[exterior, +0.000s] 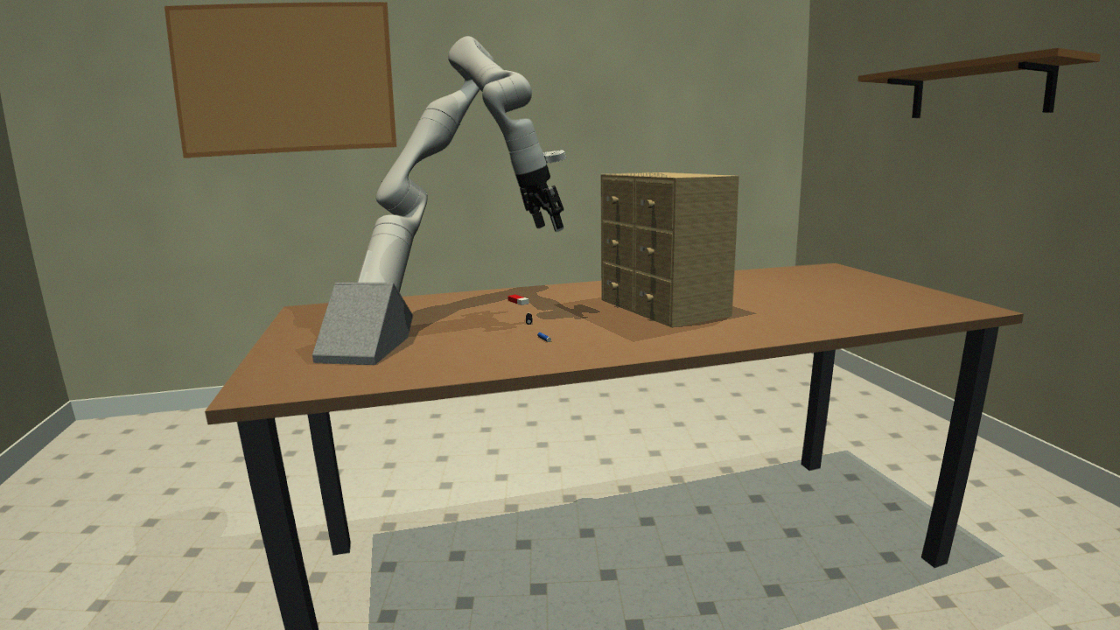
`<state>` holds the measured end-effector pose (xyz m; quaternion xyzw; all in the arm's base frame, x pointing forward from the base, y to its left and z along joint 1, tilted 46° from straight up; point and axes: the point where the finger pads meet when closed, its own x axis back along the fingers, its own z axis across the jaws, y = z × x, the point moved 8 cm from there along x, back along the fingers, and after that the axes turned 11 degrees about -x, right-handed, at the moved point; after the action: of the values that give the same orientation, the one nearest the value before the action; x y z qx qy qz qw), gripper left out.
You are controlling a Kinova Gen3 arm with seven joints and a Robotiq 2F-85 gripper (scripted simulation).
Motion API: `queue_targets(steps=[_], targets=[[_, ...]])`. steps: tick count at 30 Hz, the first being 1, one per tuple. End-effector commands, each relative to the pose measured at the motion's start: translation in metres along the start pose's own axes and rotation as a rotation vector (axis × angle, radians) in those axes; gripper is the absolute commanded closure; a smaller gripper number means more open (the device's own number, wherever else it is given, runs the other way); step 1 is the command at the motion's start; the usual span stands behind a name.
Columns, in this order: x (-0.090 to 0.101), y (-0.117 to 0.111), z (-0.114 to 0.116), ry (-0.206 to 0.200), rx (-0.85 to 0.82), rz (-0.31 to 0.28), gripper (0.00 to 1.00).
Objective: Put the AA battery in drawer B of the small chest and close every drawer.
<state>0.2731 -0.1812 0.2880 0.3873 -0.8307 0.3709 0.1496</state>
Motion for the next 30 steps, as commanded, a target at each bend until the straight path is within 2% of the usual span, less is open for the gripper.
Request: queue_targets(steps=[1, 3, 18, 20, 24, 30], targets=[[-0.009, 0.009, 0.001, -0.022, -0.026, 0.046, 0.00], [-0.009, 0.009, 0.001, -0.022, -0.026, 0.046, 0.00], [-0.055, 0.016, 0.001, -0.079, -0.028, 0.353, 0.00], [-0.055, 0.016, 0.001, -0.079, -0.028, 0.353, 0.00], [-0.065, 0.018, 0.003, -0.079, -0.029, 0.416, 0.00], [-0.079, 0.019, 0.006, -0.100, -0.013, 0.475, 0.00]])
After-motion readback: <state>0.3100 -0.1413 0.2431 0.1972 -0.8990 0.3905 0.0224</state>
